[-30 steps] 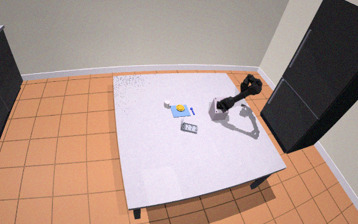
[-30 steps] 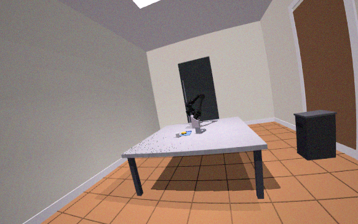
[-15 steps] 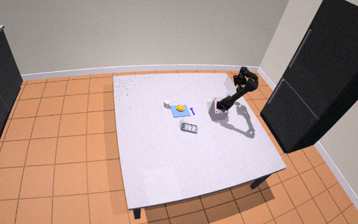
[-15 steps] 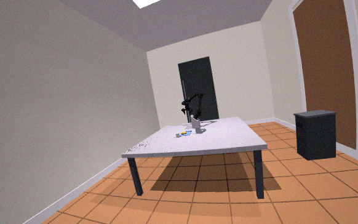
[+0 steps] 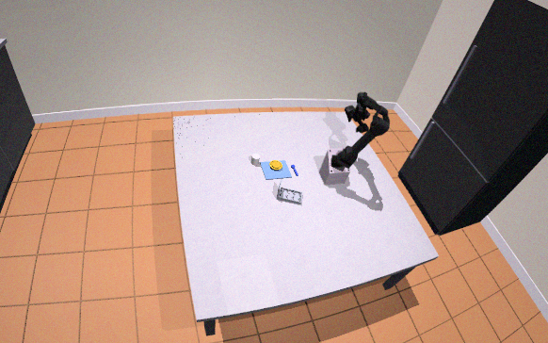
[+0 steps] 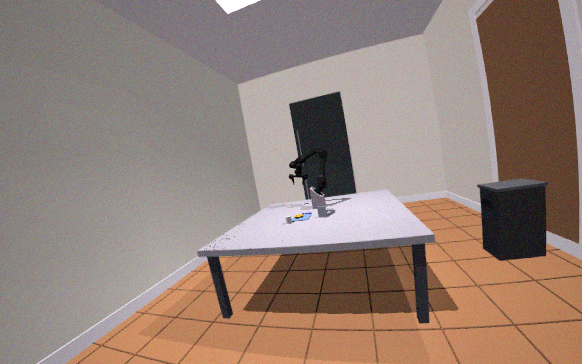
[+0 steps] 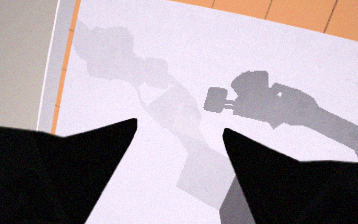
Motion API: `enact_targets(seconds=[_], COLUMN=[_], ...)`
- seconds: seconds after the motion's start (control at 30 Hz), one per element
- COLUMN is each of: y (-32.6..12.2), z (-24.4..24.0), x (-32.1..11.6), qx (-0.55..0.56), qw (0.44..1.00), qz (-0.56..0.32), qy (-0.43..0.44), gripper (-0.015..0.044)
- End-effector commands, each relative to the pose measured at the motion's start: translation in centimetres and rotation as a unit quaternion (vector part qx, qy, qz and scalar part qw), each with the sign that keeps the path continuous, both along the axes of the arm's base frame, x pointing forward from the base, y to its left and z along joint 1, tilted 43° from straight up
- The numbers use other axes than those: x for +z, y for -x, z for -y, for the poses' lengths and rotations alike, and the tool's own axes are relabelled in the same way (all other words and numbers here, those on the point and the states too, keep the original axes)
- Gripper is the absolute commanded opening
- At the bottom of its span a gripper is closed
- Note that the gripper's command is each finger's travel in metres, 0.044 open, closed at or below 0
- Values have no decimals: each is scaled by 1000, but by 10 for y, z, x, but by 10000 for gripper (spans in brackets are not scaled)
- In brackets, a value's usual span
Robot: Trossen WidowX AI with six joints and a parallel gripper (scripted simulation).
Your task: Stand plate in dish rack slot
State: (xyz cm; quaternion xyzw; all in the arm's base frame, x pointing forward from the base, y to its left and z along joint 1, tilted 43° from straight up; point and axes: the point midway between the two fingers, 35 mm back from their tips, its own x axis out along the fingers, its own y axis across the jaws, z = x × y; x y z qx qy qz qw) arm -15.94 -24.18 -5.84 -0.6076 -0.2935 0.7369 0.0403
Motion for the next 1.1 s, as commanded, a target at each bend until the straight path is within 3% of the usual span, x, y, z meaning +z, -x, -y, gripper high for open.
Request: enact_targets(seconds=[0.0,0.5,1.07], y=[-19,-84,-176], z=[13,40,53], x=[0,3,4], qx=[52,196,400], qw=[998,976,890], qz=[32,89,212], qy=[-3,-13,-50], gripper=[400,400,400])
